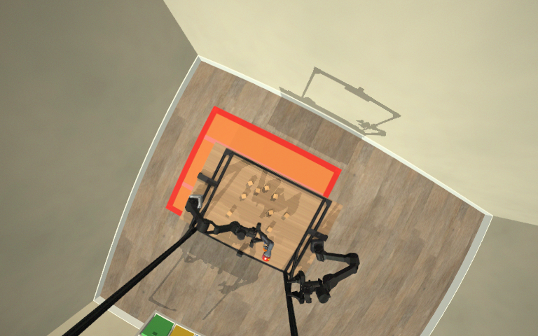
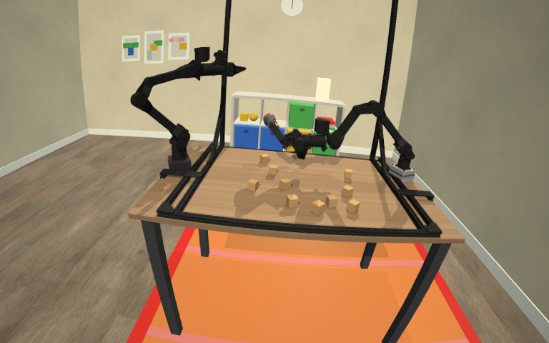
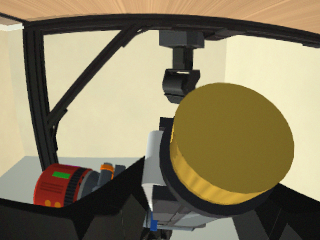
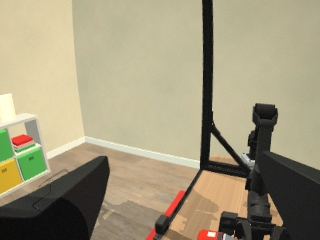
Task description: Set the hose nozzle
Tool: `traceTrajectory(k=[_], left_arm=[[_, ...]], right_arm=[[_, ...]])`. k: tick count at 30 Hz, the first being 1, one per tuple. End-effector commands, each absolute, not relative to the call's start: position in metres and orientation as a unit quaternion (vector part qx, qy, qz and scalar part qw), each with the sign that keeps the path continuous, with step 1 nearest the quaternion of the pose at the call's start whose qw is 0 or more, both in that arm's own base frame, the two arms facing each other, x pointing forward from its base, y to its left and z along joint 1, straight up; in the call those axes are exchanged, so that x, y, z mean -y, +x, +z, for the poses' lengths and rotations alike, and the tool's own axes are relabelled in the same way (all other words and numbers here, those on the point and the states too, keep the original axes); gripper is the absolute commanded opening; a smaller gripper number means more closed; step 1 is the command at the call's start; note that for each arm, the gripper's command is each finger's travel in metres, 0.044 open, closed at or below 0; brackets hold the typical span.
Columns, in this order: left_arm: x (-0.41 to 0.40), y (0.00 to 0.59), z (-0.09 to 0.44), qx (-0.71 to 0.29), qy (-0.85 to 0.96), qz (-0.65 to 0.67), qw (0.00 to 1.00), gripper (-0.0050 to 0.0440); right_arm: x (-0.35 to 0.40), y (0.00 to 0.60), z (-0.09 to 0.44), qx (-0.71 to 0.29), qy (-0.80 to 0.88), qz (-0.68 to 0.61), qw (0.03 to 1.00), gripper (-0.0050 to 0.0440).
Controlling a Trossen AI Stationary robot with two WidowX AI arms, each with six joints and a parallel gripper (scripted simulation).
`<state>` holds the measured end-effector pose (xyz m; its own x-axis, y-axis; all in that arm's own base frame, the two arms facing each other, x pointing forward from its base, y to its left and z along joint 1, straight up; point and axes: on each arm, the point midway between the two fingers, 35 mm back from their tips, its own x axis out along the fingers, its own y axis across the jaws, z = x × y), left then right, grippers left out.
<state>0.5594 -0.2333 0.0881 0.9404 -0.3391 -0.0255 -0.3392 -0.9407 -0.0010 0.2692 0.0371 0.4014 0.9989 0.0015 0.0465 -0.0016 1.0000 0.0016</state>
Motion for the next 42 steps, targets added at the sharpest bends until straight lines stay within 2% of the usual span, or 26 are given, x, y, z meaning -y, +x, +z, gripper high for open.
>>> traceTrajectory(k=[1, 23, 42], left_arm=[[0.233, 0.559, 0.091, -0.172, -0.985, 0.005, 0.001, 0.0], [0.233, 0.559, 0.091, -0.172, -0.985, 0.005, 0.001, 0.0], [0.233, 0.559, 0.091, -0.172, -0.985, 0.005, 0.001, 0.0]], right_arm=[[-0.04, 0.276, 0.395, 0.019, 0.013, 0.002, 1.0, 0.04], [-0.06, 0.34, 0.302, 0.002, 0.27, -0.04, 0.962, 0.04], [-0.071, 0.352, 0.221, 0.005, 0.463, -0.069, 0.884, 0.04]])
